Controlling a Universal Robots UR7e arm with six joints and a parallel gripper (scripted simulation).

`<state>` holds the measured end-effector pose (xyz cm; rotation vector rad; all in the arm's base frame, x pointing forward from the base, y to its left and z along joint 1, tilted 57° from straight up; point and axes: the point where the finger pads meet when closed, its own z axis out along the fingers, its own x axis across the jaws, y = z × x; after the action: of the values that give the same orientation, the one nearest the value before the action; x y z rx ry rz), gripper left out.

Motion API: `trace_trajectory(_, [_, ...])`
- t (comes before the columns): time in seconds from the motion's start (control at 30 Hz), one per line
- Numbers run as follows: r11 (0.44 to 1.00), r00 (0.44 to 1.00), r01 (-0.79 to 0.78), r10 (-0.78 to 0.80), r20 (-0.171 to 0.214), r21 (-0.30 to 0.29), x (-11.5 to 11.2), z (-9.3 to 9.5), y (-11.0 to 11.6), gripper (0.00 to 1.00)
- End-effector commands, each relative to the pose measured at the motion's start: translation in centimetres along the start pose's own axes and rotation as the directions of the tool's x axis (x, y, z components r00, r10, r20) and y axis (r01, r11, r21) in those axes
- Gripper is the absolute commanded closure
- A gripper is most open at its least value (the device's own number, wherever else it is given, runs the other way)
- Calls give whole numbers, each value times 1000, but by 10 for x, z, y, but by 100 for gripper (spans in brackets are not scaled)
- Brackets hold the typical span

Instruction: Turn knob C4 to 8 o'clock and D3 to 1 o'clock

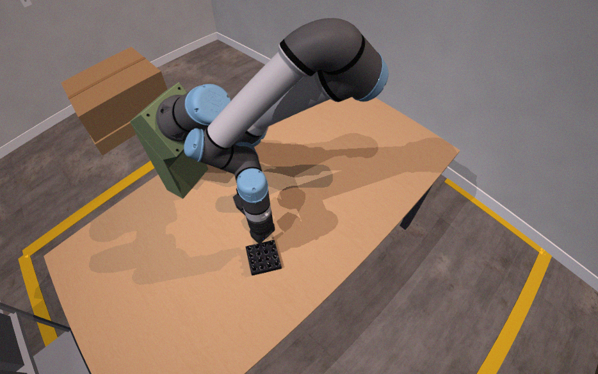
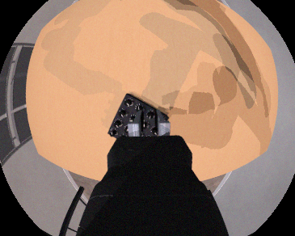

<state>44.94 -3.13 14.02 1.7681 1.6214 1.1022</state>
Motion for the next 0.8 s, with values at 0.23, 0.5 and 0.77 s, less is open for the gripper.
trace_trajectory(0.23, [957,957,-289,289,8,-6,-1,-4,4,54])
trace_trajectory(0.5, [900,900,-436,436,6,-8,0,-6,6,54])
trace_trajectory(0.77, [837,837,-548,548,5,-9,0,-8,8,54])
